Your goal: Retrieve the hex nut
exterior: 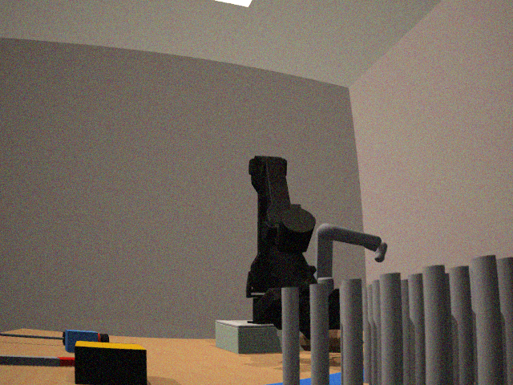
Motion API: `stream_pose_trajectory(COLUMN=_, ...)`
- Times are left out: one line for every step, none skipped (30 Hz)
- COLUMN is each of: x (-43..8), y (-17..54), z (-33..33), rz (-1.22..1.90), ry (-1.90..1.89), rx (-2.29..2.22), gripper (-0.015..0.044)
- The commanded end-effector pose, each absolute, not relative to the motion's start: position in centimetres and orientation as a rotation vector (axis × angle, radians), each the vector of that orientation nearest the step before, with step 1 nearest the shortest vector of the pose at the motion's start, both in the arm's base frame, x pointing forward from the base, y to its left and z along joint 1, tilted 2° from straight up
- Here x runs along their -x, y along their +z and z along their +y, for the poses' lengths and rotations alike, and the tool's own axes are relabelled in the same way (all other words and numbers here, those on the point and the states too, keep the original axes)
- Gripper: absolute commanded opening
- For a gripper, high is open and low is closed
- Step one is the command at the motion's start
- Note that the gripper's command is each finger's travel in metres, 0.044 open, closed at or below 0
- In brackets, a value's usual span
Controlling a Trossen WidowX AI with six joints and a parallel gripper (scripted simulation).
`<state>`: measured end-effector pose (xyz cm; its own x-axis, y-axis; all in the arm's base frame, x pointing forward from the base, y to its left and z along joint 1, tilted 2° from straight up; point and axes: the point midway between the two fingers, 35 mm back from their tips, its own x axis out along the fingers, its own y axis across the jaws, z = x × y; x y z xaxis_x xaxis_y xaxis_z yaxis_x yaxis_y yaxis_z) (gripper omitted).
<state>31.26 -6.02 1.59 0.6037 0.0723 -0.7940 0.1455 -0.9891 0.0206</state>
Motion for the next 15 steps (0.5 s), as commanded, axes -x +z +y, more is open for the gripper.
stream_pose_trajectory(x=-31.9, y=1.8, z=-6.1, rz=0.179, ry=-1.340, rx=-2.744, gripper=0.0000)
stream_pose_trajectory(x=-32.0, y=1.8, z=-6.0, rz=0.179, ry=-1.340, rx=-2.744, gripper=0.0000)
stream_pose_trajectory(x=-32.0, y=1.8, z=-6.0, rz=0.179, ry=-1.339, rx=-2.744, gripper=0.0000)
stream_pose_trajectory(x=-32.1, y=1.8, z=-6.0, rz=0.179, ry=-1.339, rx=-2.745, gripper=0.0000)
stream_pose_trajectory(x=-32.2, y=1.8, z=-6.0, rz=0.179, ry=-1.339, rx=-2.745, gripper=0.0000)
stream_pose_trajectory(x=-32.2, y=1.9, z=-6.0, rz=0.179, ry=-1.339, rx=-2.745, gripper=0.0000)
stream_pose_trajectory(x=-32.3, y=1.9, z=-6.0, rz=0.179, ry=-1.339, rx=-2.745, gripper=0.0000)
stream_pose_trajectory(x=-32.4, y=1.9, z=-6.0, rz=0.179, ry=-1.339, rx=-2.745, gripper=0.0000)
stream_pose_trajectory(x=-32.5, y=1.9, z=-6.0, rz=0.179, ry=-1.339, rx=-2.745, gripper=0.0000)
stream_pose_trajectory(x=-32.5, y=1.9, z=-6.0, rz=0.179, ry=-1.339, rx=-2.745, gripper=0.0000)
stream_pose_trajectory(x=-32.6, y=1.9, z=-6.0, rz=0.180, ry=-1.339, rx=-2.745, gripper=0.0000)
stream_pose_trajectory(x=-32.7, y=1.9, z=-5.9, rz=0.180, ry=-1.338, rx=-2.745, gripper=0.0000)
stream_pose_trajectory(x=-32.7, y=1.9, z=-5.9, rz=0.180, ry=-1.338, rx=-2.745, gripper=0.0000)
stream_pose_trajectory(x=-32.8, y=1.9, z=-5.9, rz=0.180, ry=-1.338, rx=-2.745, gripper=0.0000)
stream_pose_trajectory(x=-32.9, y=1.9, z=-5.9, rz=0.180, ry=-1.338, rx=-2.745, gripper=0.0000)
